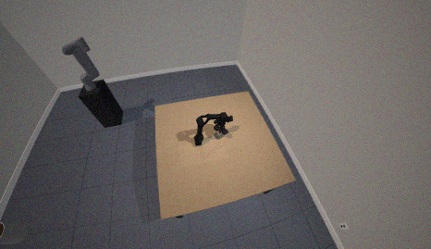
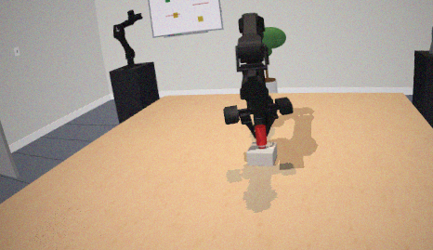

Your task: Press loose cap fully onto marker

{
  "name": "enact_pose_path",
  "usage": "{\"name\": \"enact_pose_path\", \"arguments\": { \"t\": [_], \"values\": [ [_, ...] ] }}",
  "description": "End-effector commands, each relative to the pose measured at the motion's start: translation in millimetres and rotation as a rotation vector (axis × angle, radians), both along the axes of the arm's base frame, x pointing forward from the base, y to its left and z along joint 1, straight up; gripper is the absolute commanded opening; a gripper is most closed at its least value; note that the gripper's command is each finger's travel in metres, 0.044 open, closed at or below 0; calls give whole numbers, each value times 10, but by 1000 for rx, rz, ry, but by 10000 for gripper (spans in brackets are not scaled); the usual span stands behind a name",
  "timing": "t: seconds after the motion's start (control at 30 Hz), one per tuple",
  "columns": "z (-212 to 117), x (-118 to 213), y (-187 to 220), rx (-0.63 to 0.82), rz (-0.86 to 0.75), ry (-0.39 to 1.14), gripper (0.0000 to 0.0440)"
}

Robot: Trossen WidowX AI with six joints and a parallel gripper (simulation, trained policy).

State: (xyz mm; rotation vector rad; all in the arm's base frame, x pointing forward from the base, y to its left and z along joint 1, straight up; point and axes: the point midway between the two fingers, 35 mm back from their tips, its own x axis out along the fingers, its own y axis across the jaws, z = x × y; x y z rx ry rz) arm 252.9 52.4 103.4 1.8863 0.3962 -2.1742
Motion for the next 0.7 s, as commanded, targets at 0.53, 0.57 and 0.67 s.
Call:
{"name": "enact_pose_path", "arguments": {
  "t": [0.53,0.57,0.67],
  "values": [
    [-186,-63,-69,-30,38,41,114],
    [-187,-62,-70,-30,39,40,115],
    [-190,-60,-73,-30,44,38,118]
  ]
}}
